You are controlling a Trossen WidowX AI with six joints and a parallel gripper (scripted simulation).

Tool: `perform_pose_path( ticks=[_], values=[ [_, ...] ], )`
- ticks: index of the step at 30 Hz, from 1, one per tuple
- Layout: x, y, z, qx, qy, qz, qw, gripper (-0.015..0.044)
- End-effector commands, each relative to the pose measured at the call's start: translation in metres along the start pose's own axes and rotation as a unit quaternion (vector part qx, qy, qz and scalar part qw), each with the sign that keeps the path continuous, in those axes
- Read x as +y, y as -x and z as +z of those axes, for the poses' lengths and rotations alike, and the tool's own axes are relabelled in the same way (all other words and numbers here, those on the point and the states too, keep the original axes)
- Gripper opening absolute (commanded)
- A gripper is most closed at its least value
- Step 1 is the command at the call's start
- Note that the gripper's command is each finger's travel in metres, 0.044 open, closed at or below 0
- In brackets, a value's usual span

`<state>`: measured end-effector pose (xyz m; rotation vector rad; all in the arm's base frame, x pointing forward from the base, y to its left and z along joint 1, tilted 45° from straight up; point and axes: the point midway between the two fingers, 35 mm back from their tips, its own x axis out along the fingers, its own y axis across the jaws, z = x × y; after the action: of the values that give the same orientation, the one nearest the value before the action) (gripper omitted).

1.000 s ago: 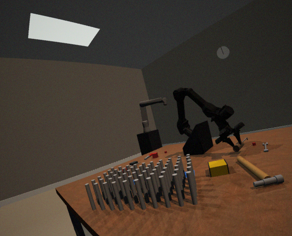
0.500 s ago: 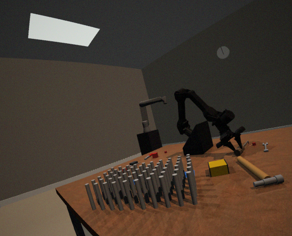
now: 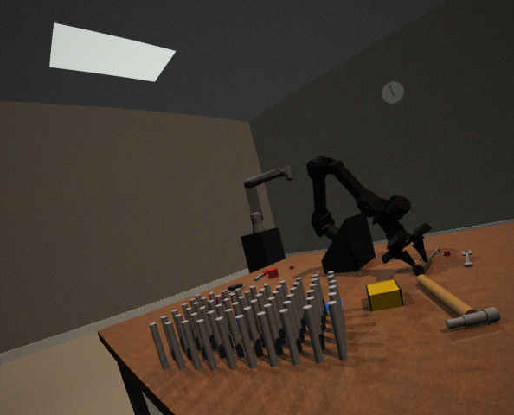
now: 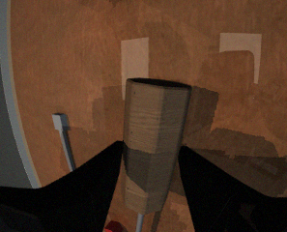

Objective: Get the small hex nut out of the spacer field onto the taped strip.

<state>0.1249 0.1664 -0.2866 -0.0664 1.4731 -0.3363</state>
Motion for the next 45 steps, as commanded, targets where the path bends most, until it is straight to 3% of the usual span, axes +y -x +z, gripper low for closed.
perform_pose_path(
  ticks=[1, 45],
  values=[
    [-0.0076, -0.0032, -0.0022, 0.0, 0.0, -0.001, 1.0, 0.0],
    [-0.0084, -0.0035, -0.0024, -0.017, -0.018, 0.068, 0.997, 0.0]
  ],
)
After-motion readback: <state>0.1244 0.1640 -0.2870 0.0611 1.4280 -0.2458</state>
